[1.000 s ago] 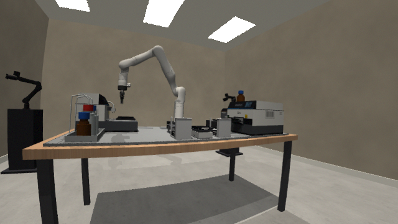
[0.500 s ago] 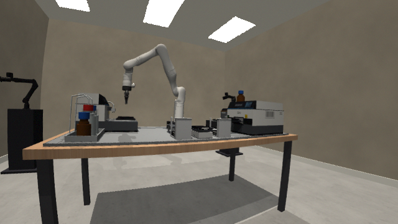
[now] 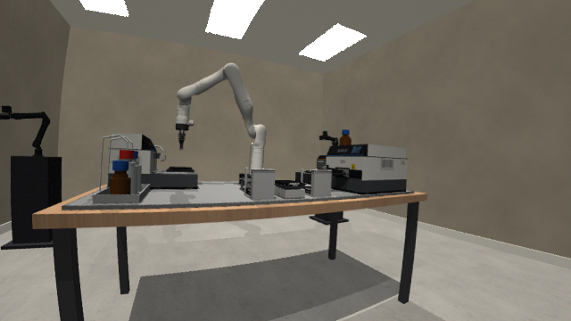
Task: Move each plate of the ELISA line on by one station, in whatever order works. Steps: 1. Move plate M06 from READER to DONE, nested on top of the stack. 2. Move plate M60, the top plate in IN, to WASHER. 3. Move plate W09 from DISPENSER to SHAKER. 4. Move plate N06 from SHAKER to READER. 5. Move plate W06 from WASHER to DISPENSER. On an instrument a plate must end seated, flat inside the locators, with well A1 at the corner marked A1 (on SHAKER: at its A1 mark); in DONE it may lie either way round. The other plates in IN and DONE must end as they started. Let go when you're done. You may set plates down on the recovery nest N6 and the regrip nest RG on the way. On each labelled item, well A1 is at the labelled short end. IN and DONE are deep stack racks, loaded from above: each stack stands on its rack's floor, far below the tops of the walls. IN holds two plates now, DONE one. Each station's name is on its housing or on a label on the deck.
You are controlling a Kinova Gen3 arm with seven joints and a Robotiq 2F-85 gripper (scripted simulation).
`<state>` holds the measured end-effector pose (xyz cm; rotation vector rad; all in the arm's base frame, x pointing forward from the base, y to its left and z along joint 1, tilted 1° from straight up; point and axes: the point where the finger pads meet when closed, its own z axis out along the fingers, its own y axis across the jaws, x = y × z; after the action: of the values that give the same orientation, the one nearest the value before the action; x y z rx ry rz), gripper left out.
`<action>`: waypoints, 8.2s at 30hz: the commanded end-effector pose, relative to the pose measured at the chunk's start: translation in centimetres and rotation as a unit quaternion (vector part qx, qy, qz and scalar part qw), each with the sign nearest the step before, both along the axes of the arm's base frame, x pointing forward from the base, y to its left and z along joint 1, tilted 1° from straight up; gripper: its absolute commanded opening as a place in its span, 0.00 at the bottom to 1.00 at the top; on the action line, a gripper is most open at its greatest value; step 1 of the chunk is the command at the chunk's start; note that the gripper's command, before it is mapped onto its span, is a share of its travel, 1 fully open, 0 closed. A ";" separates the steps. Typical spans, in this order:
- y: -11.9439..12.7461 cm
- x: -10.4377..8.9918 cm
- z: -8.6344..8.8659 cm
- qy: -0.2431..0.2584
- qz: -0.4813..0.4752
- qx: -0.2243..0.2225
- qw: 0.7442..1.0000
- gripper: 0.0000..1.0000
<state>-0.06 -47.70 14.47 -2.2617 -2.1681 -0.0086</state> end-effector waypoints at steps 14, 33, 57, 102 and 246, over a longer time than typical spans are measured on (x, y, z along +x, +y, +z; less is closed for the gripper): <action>0.0 0.0 -1.9 0.000 0.000 -0.001 1.000 1.00; 0.0 0.0 -4.1 0.000 0.000 -0.001 1.000 1.00; 0.0 0.0 -6.8 0.000 0.000 -0.001 1.000 1.00; 0.0 0.0 -9.7 0.000 0.000 -0.001 1.000 1.00; 0.1 0.0 -10.2 0.000 0.000 -0.001 1.000 0.94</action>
<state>-0.09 -47.59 4.08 -2.2620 -2.1678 -0.0088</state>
